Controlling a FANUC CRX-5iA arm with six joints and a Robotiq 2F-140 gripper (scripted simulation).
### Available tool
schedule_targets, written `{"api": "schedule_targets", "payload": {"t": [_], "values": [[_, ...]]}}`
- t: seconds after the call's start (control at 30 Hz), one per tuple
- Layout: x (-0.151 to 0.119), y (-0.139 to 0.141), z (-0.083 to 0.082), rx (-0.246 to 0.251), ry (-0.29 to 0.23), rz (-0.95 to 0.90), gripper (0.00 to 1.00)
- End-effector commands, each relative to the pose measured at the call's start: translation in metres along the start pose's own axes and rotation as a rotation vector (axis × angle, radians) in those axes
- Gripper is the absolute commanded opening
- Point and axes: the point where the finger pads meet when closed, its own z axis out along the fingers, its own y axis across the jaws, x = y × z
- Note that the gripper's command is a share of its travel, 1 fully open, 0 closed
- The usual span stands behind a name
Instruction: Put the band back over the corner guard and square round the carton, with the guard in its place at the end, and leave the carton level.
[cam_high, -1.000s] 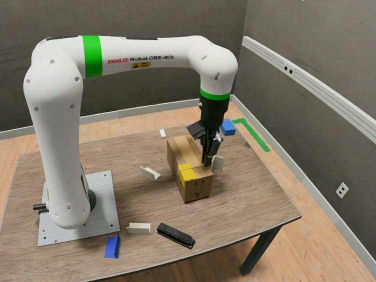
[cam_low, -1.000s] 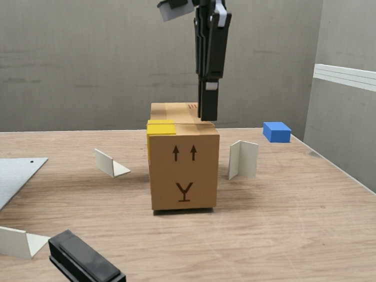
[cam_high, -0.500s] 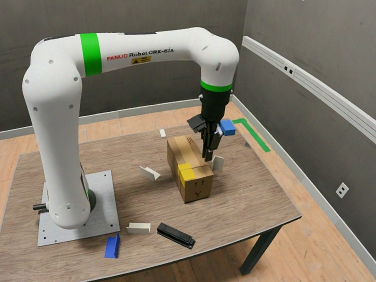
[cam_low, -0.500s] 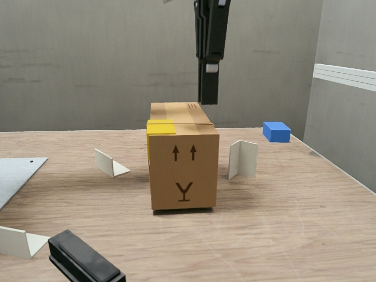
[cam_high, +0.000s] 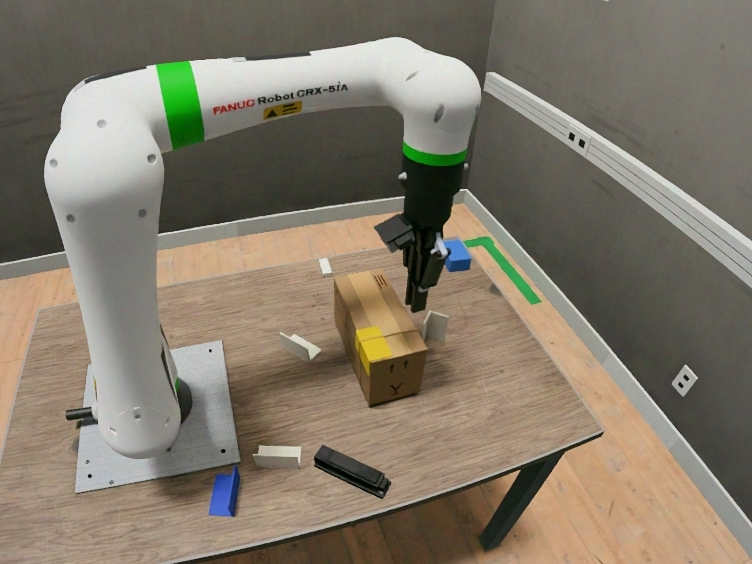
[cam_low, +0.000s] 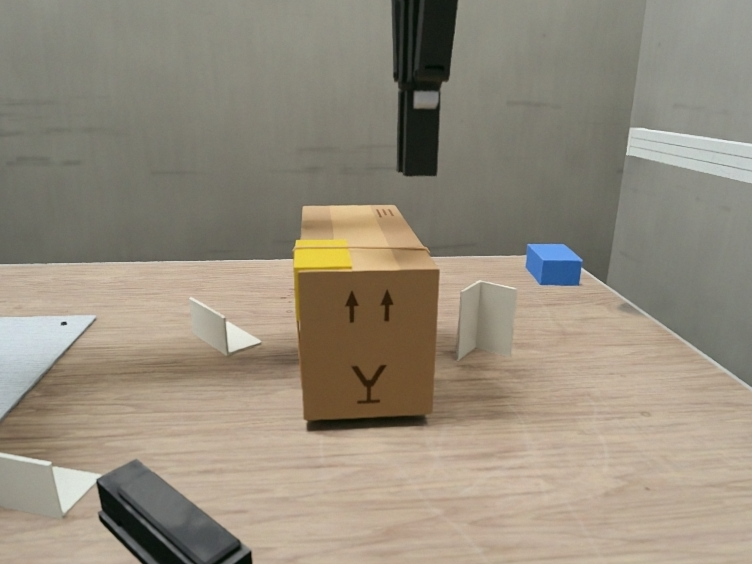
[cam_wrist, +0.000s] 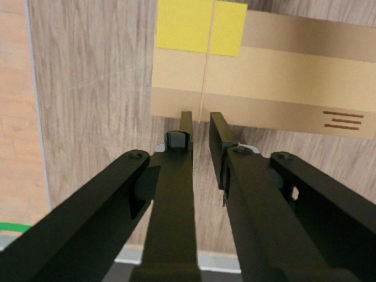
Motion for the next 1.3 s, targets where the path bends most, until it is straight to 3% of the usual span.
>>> {"api": "schedule_targets", "payload": {"t": [0.0, 1.27], "values": [[-0.0003, -0.0003, -0.0064, 0.001, -0.002, 0.0, 0.18], [-0.0003, -0.0003, -0.0125, 0.001, -0.002, 0.0, 0.18]]}}
